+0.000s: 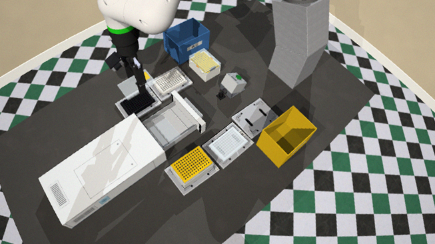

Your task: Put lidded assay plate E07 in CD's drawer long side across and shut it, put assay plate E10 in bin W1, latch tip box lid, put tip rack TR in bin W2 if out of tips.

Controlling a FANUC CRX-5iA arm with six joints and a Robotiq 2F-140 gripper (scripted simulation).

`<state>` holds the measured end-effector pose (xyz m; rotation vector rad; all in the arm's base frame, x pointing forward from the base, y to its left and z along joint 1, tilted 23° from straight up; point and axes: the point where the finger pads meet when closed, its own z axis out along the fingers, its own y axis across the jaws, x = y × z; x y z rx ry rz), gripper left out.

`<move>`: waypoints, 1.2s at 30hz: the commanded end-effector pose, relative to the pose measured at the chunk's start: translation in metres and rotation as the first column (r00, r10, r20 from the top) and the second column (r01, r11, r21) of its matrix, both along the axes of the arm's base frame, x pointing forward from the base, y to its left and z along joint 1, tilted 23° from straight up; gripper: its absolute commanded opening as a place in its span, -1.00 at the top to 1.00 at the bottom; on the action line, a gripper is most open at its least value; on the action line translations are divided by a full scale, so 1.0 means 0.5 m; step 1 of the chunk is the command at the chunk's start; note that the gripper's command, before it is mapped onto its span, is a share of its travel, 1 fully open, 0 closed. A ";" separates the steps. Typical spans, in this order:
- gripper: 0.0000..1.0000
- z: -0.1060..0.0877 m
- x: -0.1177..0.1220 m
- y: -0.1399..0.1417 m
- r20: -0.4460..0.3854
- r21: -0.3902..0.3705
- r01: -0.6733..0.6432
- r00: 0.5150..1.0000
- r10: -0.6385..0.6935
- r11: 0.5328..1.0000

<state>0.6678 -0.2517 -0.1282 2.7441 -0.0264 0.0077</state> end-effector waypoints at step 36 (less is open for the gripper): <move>0.80 -0.030 0.027 -0.041 0.001 0.000 -0.001 1.000 0.001 1.000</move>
